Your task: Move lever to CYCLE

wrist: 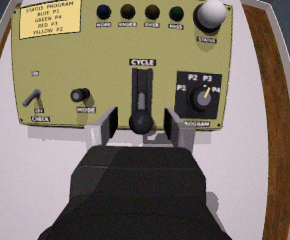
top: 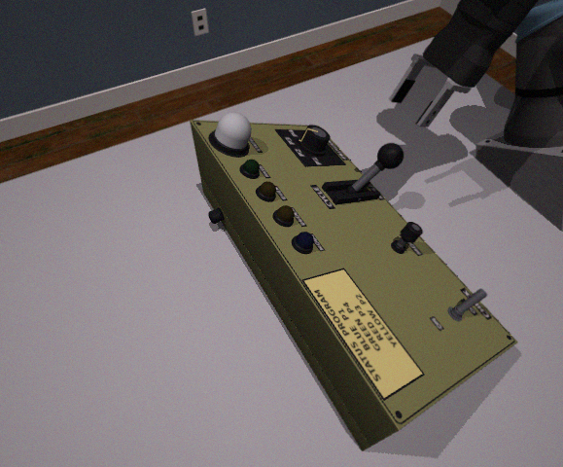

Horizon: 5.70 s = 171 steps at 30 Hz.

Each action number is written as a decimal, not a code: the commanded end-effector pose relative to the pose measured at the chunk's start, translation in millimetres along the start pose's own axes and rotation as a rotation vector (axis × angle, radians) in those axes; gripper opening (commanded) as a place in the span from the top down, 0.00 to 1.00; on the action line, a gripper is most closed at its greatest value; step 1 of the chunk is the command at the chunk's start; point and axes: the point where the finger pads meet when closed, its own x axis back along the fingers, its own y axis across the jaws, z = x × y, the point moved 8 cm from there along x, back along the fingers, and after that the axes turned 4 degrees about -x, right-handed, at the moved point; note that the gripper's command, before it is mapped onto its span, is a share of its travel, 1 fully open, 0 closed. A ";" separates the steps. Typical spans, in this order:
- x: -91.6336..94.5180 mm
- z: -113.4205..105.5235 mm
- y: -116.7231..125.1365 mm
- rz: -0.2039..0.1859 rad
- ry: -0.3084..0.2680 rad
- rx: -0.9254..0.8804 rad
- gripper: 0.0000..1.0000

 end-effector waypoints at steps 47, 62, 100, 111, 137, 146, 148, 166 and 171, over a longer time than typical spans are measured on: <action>-3.2 -28.7 -0.1 0.000 -0.001 0.000 0.00; -24.8 -28.9 0.4 0.000 -0.001 0.000 0.00; -92.8 -29.7 1.7 0.000 -0.001 0.000 0.00; -93.2 -29.7 1.7 0.000 -0.001 0.000 0.00; -93.2 -29.7 1.7 0.000 -0.001 0.000 0.00; -93.2 -29.7 1.7 0.000 -0.001 0.000 1.00; -93.2 -29.7 1.7 0.000 -0.001 0.000 1.00; -93.2 -29.7 1.7 0.000 -0.001 0.000 1.00; -93.2 -29.7 1.7 0.000 -0.001 0.000 1.00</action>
